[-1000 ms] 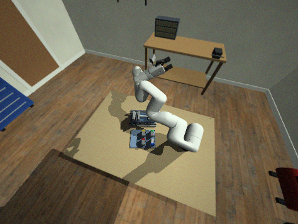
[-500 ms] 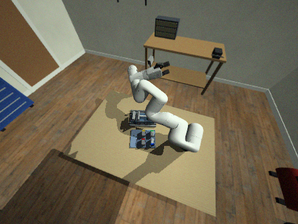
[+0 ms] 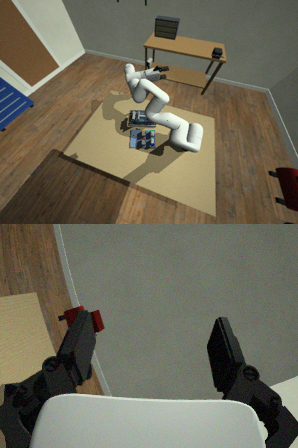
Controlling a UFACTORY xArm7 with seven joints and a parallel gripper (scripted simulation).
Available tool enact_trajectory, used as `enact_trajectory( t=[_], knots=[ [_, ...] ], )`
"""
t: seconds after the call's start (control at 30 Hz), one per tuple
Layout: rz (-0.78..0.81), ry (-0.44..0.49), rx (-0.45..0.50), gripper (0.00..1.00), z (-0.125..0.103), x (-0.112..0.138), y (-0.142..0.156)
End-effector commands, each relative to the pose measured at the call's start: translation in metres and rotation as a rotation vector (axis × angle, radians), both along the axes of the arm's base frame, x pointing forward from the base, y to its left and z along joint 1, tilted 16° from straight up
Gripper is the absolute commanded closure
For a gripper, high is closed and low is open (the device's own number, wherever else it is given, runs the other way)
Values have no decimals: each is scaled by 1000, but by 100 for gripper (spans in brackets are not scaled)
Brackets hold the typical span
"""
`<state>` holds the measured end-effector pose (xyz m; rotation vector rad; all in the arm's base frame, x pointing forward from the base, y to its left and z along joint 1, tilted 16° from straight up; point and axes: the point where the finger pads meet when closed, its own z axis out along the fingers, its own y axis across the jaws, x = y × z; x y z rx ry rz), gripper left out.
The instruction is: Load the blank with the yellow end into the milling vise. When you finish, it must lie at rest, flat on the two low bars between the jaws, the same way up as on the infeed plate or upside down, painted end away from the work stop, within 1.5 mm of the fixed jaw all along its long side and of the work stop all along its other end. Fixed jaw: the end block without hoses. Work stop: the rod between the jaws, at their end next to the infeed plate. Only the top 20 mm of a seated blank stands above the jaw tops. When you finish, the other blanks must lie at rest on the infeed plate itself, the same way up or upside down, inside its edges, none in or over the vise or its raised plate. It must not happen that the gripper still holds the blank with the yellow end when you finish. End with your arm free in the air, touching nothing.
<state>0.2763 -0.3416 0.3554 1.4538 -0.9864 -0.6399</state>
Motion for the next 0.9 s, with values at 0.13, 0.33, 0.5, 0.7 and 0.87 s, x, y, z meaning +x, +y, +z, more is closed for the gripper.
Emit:
enact_trajectory(
  t=[0.13,0.33,0.5,0.7,0.87],
  knots=[
    [-9,-51,33,0,-4,0,8],
    [-23,-163,112,0,-14,3,27],
    [-27,-200,138,0,-18,4,34],
    [-23,-235,160,0,-21,5,39],
    [-35,-328,226,0,-30,7,55]
  ],
)
